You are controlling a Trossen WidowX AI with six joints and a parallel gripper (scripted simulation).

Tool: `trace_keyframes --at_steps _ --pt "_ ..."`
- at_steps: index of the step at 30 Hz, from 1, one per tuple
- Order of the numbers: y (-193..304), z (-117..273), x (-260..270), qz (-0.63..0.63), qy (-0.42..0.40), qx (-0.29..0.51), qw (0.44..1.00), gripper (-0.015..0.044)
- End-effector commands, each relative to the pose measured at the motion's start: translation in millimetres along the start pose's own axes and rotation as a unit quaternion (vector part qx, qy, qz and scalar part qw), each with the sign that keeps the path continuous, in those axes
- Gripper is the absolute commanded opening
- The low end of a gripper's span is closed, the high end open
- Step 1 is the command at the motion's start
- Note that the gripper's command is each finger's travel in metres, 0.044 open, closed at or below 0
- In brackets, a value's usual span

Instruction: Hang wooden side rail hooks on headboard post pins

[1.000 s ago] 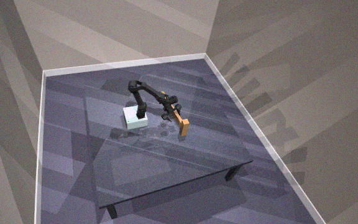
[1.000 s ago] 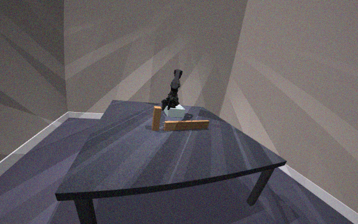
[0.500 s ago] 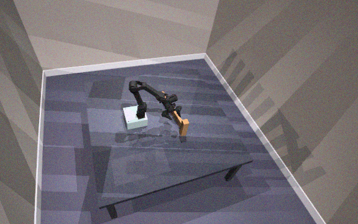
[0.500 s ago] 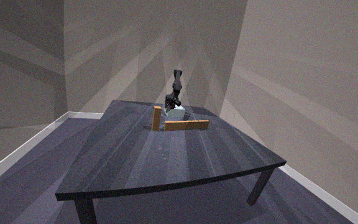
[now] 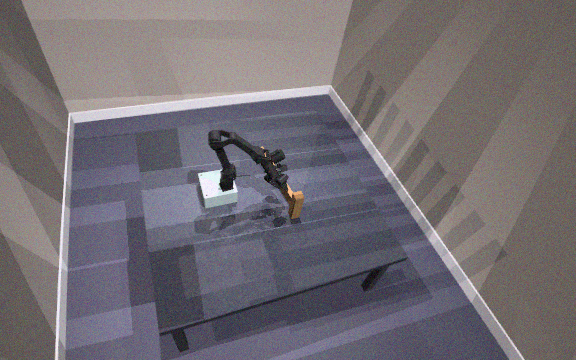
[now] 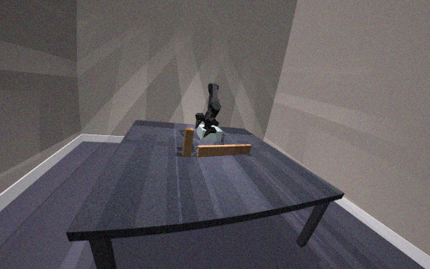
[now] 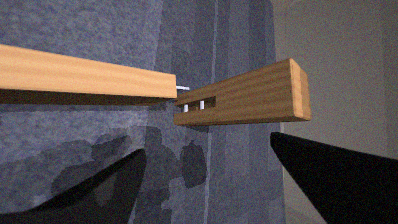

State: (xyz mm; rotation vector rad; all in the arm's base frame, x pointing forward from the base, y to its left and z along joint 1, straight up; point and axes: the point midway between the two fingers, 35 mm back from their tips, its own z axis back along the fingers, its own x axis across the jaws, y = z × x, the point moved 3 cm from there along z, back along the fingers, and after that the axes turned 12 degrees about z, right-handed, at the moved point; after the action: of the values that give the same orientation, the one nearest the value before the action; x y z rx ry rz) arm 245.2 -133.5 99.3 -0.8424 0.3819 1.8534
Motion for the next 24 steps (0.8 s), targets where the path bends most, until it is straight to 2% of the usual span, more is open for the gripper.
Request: trace_keyframes --at_steps 1,11,24 --pt "-4.6 2.5 12.5 -0.378 0.05 0.0 0.924 0.044" --pt "-7.7 5.1 16.1 -0.564 0.069 -0.019 0.823 0.044" --pt "-7.8 5.1 16.1 -0.565 0.069 -0.019 0.822 0.044"
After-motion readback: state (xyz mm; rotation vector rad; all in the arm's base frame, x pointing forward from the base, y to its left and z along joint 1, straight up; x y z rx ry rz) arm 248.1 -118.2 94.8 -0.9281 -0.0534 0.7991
